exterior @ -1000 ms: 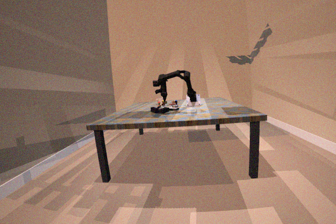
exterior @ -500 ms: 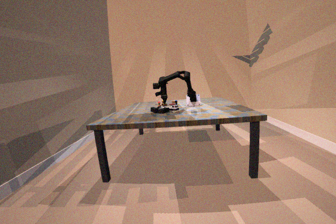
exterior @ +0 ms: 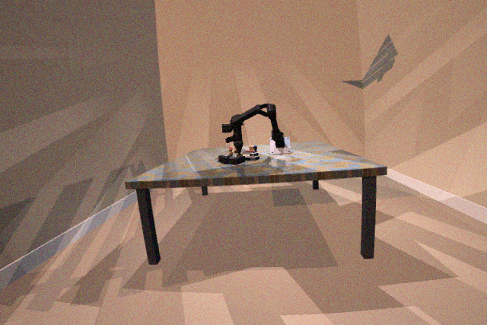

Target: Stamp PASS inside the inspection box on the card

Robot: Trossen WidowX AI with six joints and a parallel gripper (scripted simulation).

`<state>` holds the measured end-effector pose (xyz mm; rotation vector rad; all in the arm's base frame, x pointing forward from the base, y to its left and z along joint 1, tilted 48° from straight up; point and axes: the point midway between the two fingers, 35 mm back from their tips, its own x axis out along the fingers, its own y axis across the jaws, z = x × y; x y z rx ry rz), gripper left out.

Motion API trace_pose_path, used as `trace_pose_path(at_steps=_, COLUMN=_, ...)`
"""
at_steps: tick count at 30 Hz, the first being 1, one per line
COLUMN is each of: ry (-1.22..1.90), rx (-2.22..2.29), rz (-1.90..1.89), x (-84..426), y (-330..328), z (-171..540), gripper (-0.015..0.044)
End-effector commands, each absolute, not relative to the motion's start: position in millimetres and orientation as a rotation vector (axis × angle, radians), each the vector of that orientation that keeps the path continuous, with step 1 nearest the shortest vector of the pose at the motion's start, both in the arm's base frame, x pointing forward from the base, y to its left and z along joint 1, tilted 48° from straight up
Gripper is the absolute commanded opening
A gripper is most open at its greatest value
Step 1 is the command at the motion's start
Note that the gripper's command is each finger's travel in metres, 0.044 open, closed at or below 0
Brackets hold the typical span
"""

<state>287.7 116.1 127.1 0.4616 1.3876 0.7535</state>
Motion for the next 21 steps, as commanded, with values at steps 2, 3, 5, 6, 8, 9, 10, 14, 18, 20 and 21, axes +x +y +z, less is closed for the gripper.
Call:
trace_pose_path(at_steps=2, ry=1.387, rx=0.467, rz=0.756, x=285, y=123, z=123, gripper=0.0)
trace_pose_path(at_steps=3, ry=1.387, rx=0.467, rz=0.756, x=285, y=123, z=123, gripper=0.0)
trace_pose_path(at_steps=5, ry=1.389, rx=0.462, rz=0.755, x=287, y=120, z=124, gripper=0.0026)
trace_pose_path(at_steps=6, ry=1.389, rx=0.462, rz=0.755, x=287, y=120, z=124, gripper=0.0053)
trace_pose_path(at_steps=8, ry=1.389, rx=0.462, rz=0.755, x=287, y=120, z=124, gripper=0.0105)
trace_pose_path(at_steps=9, ry=1.389, rx=0.462, rz=0.755, x=287, y=120, z=124, gripper=0.0131)
trace_pose_path(at_steps=10, ry=1.389, rx=0.462, rz=0.755, x=287, y=120, z=124, gripper=0.0157)
trace_pose_path(at_steps=14, ry=1.389, rx=0.462, rz=0.755, x=287, y=120, z=124, gripper=0.0256)
trace_pose_path(at_steps=18, ry=1.392, rx=0.469, rz=0.746, x=288, y=113, z=129, gripper=0.0256)
trace_pose_path(at_steps=20, ry=1.4, rx=0.49, rz=0.72, x=292, y=93, z=146, gripper=0.0256)
trace_pose_path(at_steps=21, ry=1.405, rx=0.503, rz=0.707, x=292, y=82, z=156, gripper=0.0256)
